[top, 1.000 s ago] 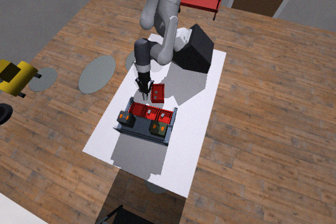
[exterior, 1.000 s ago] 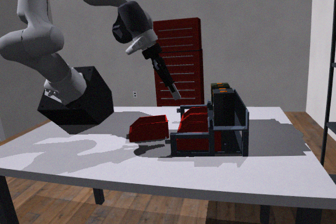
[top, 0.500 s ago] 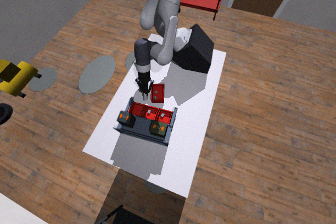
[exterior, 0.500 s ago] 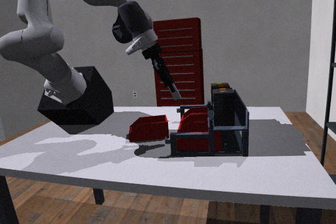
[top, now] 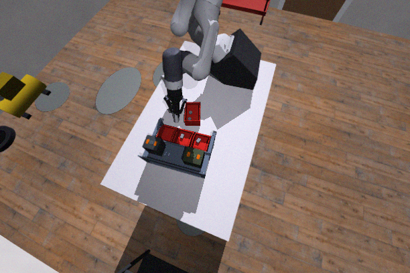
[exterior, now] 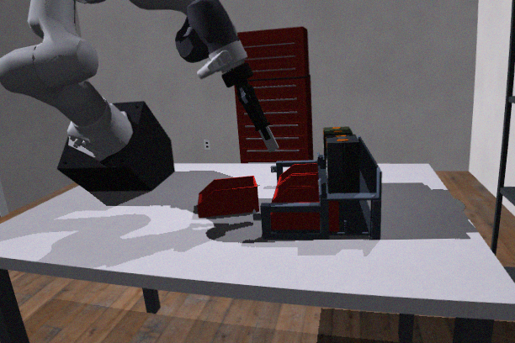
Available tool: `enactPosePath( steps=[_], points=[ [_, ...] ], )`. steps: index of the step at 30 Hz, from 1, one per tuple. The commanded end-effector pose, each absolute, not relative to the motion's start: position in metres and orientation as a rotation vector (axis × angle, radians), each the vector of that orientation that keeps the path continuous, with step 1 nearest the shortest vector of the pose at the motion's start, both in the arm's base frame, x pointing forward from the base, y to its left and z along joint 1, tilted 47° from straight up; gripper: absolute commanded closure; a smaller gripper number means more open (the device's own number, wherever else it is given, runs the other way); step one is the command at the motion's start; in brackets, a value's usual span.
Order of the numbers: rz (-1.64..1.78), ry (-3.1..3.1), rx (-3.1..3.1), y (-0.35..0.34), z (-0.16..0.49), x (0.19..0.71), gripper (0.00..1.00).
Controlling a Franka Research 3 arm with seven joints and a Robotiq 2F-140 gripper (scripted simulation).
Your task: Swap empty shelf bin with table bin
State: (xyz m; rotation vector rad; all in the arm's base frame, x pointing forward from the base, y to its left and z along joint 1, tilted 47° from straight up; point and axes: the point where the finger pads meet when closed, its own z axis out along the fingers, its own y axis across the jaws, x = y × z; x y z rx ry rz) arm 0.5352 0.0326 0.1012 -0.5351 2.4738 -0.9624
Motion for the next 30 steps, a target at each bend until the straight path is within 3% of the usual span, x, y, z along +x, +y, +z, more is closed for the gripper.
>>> enactPosePath(
  steps=[1, 30],
  points=[
    [-0.977, 2.536, -0.466, 0.0334, 0.0950, 0.5311, 1.00],
    [-1.194, 2.779, -0.323, 0.0345, 0.0939, 0.5289, 1.00]
  ],
)
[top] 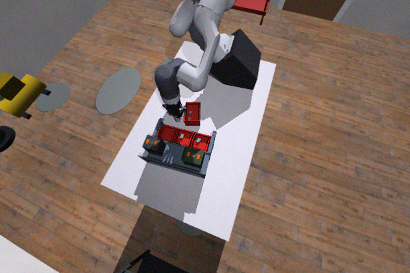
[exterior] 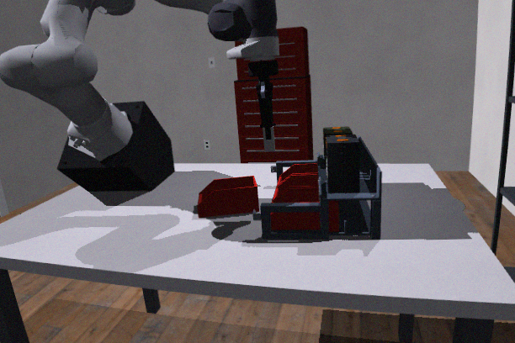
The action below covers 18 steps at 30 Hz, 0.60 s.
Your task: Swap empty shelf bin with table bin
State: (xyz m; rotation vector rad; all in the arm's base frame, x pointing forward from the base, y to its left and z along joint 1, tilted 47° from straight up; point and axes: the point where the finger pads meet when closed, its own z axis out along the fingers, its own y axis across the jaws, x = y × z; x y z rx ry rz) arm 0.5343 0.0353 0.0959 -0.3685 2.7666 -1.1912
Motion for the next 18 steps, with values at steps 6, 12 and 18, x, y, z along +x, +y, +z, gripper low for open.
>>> enactPosePath(
  steps=[6, 12, 18],
  points=[
    [-1.191, 2.786, -0.352, 0.038, 0.086, 0.517, 1.00],
    [-1.192, 2.803, -0.451, 0.047, 0.062, 0.478, 1.00],
    [-1.210, 2.810, -0.578, 0.049, 0.038, 0.429, 1.00]
  ],
)
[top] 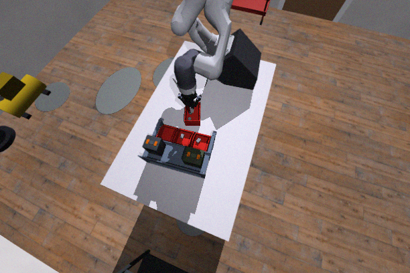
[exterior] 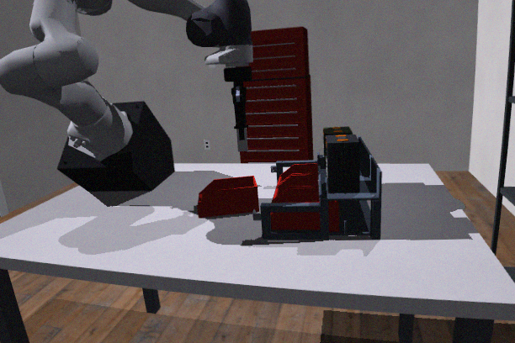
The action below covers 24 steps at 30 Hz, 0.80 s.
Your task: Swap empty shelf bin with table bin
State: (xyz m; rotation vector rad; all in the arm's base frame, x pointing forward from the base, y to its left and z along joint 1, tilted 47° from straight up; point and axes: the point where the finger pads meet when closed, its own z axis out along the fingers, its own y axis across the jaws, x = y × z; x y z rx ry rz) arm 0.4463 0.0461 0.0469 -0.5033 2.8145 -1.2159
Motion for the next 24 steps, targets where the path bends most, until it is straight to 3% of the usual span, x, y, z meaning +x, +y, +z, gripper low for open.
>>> enactPosePath(
  steps=[1, 10, 24],
  points=[
    [-1.210, 2.810, -0.578, 0.049, 0.038, 0.429, 1.00],
    [-1.240, 2.802, -0.687, 0.043, 0.023, 0.389, 1.00],
    [-1.243, 2.801, -0.698, 0.042, 0.022, 0.385, 1.00]
  ],
)
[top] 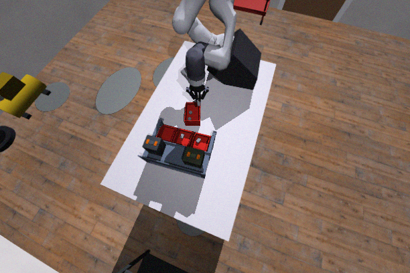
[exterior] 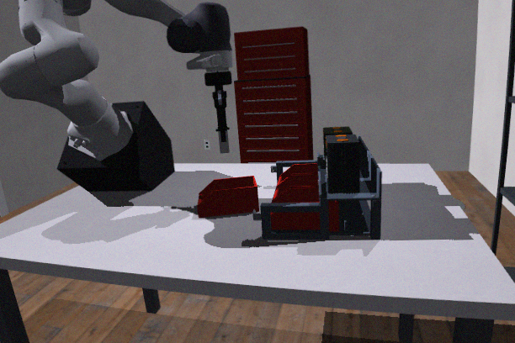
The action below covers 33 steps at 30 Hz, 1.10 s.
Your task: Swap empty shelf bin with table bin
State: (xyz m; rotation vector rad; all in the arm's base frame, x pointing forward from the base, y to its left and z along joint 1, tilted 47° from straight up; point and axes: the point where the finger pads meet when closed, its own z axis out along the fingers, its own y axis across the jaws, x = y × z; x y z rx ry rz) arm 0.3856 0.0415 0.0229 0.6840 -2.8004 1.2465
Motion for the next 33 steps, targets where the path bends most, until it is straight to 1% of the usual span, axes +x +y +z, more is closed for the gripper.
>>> enactPosePath(
  steps=[1, 13, 14, 33],
  points=[
    [1.242, -2.798, 0.697, 0.0420, 0.0222, 0.3855, 1.00],
    [1.242, -2.798, 0.697, 0.0420, 0.0222, 0.3855, 1.00],
    [1.242, -2.798, 0.697, 0.0420, 0.0222, 0.3855, 0.85],
    [1.242, -2.798, 0.697, 0.0420, 0.0222, 0.3855, 0.85]
  ],
)
